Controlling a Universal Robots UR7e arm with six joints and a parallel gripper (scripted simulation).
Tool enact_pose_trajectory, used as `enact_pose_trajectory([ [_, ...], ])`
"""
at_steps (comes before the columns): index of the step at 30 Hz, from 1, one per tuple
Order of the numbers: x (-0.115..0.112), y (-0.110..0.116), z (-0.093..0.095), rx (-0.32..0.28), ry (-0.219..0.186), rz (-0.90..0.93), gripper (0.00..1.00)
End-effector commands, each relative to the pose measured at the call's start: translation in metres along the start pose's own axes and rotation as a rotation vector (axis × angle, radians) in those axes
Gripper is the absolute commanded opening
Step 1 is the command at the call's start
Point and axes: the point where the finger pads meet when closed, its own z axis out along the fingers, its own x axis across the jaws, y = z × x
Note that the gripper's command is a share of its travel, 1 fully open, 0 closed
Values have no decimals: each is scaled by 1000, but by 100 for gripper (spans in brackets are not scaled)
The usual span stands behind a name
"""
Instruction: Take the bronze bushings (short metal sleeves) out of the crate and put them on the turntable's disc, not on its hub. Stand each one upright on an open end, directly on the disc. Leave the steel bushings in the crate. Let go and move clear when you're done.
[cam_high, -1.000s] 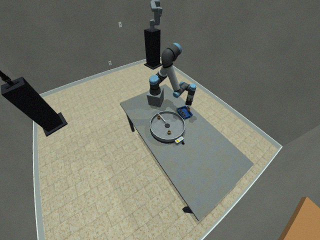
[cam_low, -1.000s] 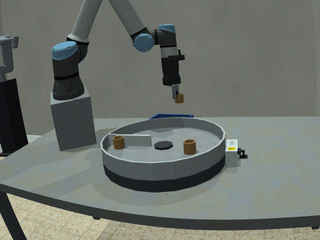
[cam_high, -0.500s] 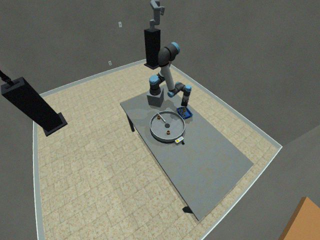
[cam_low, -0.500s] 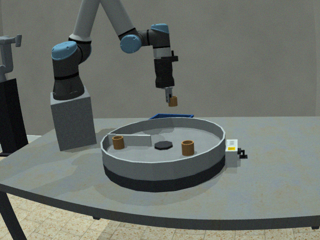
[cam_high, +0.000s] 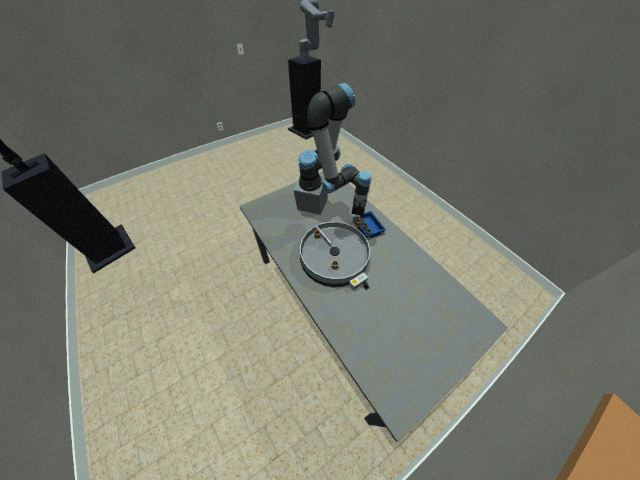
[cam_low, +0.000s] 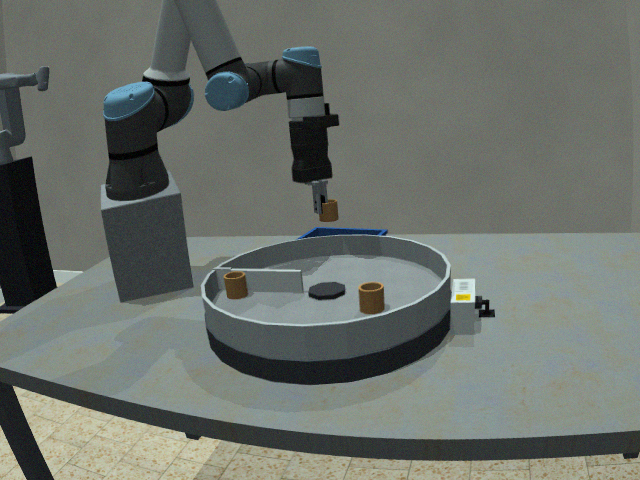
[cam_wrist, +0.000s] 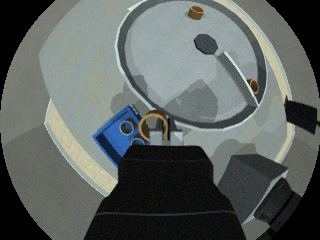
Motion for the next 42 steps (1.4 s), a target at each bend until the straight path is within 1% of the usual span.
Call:
enact_pose_trajectory([
  [1, 27, -16, -1, -1, -6, -2, 0],
  [3, 27, -16, -1, -1, -6, -2, 0],
  [11, 61, -34, -1, -1, -6, -2, 0],
  [18, 86, -48, -1, -1, -6, -2, 0],
  [20, 86, -48, -1, -1, -6, -2, 0],
  [33, 119, -66, 0, -1, -6, -2, 0],
  [42, 130, -71, 0, -1, -6, -2, 0],
])
